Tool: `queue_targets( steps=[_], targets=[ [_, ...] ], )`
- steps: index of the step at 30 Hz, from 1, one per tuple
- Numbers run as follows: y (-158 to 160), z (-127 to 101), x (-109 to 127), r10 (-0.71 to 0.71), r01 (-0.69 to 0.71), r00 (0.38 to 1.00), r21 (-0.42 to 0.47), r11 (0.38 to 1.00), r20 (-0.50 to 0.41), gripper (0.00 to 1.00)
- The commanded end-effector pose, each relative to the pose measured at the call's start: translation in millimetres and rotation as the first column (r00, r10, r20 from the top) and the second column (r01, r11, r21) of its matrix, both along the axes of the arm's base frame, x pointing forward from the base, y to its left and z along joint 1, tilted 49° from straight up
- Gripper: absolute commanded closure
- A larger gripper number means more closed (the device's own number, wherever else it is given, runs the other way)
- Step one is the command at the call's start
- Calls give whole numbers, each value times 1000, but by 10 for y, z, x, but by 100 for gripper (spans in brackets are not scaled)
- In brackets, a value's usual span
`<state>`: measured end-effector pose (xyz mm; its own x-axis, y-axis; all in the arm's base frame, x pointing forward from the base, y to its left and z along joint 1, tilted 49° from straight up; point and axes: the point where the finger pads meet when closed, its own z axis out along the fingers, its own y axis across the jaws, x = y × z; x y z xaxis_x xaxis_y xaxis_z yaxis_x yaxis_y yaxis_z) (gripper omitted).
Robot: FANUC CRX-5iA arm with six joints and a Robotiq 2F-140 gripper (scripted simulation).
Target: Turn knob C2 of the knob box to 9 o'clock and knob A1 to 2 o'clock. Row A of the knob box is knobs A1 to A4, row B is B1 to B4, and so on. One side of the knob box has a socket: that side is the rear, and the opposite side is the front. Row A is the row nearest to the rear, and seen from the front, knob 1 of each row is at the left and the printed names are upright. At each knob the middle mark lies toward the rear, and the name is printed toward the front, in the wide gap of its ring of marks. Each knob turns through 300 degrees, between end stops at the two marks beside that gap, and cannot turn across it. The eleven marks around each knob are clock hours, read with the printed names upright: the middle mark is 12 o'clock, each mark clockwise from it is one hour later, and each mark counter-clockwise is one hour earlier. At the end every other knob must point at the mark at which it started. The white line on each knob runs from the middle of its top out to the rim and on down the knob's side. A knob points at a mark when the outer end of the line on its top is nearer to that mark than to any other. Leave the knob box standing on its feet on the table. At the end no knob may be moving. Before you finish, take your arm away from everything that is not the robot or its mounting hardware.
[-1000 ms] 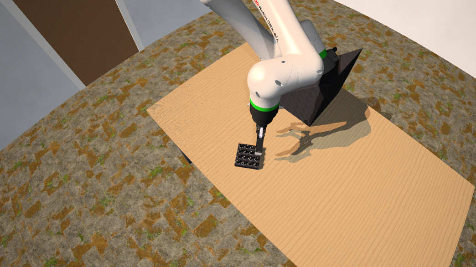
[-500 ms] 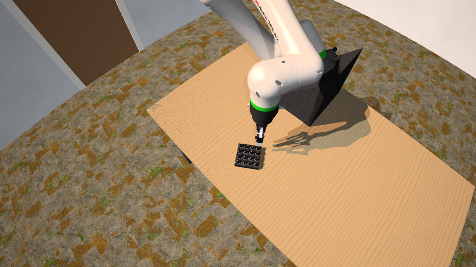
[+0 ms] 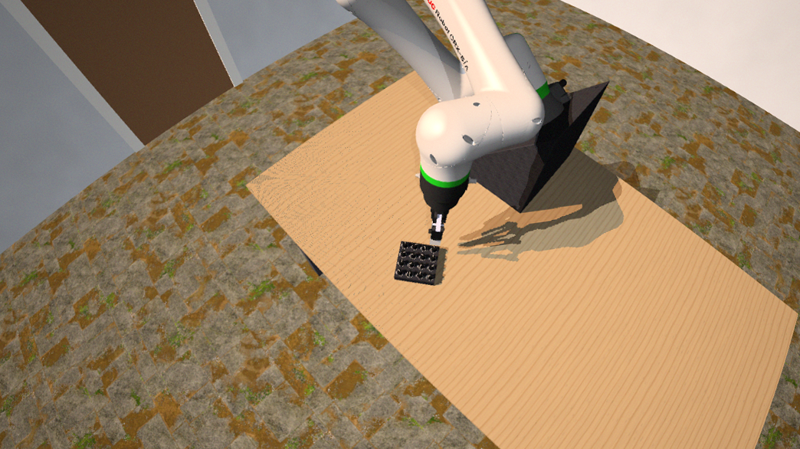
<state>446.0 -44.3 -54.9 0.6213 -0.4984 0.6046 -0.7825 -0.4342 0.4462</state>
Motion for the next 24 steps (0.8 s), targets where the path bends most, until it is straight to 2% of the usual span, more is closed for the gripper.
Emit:
queue_targets(
  steps=[1, 24],
  targets=[
    [2, 0, 1, 0, 0, 1000, 0, 1000, 0, 88],
    [-88, -82, 5, 0, 0, 1000, 0, 1000, 1, 88]
  ],
)
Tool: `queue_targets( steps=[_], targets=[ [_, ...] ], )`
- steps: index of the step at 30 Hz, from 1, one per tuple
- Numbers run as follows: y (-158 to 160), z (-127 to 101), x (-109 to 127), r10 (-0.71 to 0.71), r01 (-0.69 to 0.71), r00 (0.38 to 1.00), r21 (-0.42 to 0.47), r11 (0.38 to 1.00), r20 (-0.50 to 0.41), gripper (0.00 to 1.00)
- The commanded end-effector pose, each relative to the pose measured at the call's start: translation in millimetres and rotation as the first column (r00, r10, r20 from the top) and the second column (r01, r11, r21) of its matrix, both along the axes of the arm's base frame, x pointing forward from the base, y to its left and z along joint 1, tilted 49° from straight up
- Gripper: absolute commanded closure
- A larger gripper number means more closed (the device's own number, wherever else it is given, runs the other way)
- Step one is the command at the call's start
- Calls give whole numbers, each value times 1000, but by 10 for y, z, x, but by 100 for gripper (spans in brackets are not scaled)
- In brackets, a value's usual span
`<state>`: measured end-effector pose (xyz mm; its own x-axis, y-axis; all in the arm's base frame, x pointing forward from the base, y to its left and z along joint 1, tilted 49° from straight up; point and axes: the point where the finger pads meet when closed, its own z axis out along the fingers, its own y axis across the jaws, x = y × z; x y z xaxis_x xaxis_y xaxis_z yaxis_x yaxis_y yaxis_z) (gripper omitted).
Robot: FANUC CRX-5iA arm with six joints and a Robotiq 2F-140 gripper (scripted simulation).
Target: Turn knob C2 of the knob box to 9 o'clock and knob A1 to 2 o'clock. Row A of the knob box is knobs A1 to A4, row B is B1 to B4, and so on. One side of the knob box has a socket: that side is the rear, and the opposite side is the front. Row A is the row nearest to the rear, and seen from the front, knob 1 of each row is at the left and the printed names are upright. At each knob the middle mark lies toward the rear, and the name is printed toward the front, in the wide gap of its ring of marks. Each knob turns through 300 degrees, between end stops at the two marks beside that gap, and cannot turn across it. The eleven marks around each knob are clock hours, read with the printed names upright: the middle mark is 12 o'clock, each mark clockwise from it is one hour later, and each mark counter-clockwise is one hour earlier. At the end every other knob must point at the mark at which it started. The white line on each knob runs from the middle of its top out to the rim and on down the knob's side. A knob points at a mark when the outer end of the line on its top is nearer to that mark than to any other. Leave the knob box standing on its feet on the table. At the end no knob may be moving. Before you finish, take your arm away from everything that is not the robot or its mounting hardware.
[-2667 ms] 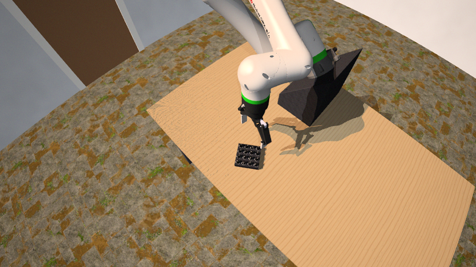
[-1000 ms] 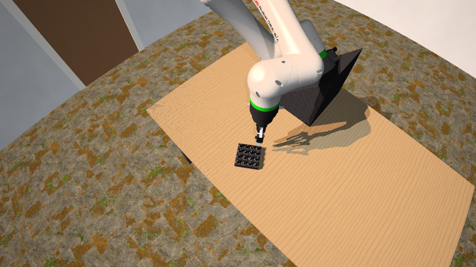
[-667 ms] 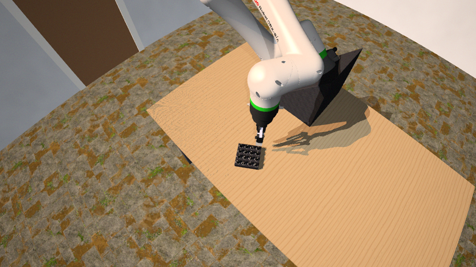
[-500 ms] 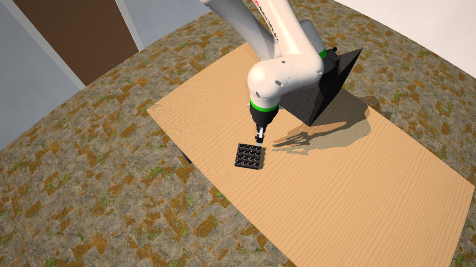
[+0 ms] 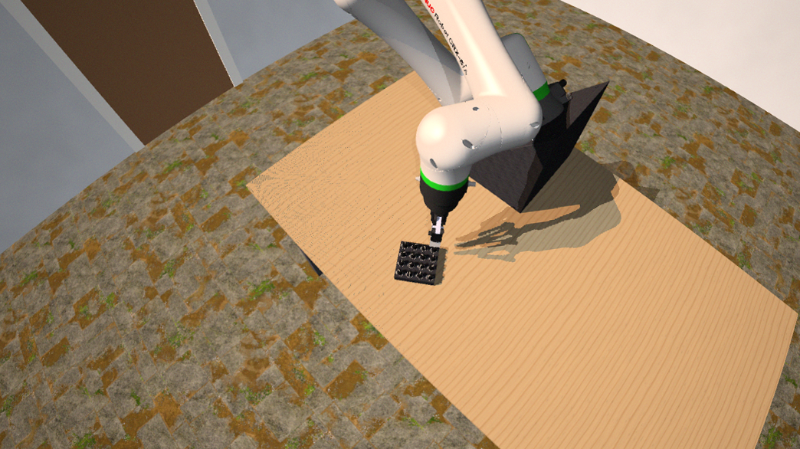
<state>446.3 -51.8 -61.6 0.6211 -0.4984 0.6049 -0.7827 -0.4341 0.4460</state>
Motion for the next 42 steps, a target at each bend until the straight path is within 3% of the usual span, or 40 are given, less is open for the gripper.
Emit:
queue_targets(
  steps=[1, 42],
  targets=[
    [-14, -15, 2, 0, 0, 1000, 0, 1000, 0, 88],
    [-251, -230, 13, 0, 0, 1000, 0, 1000, 0, 88]
  ],
)
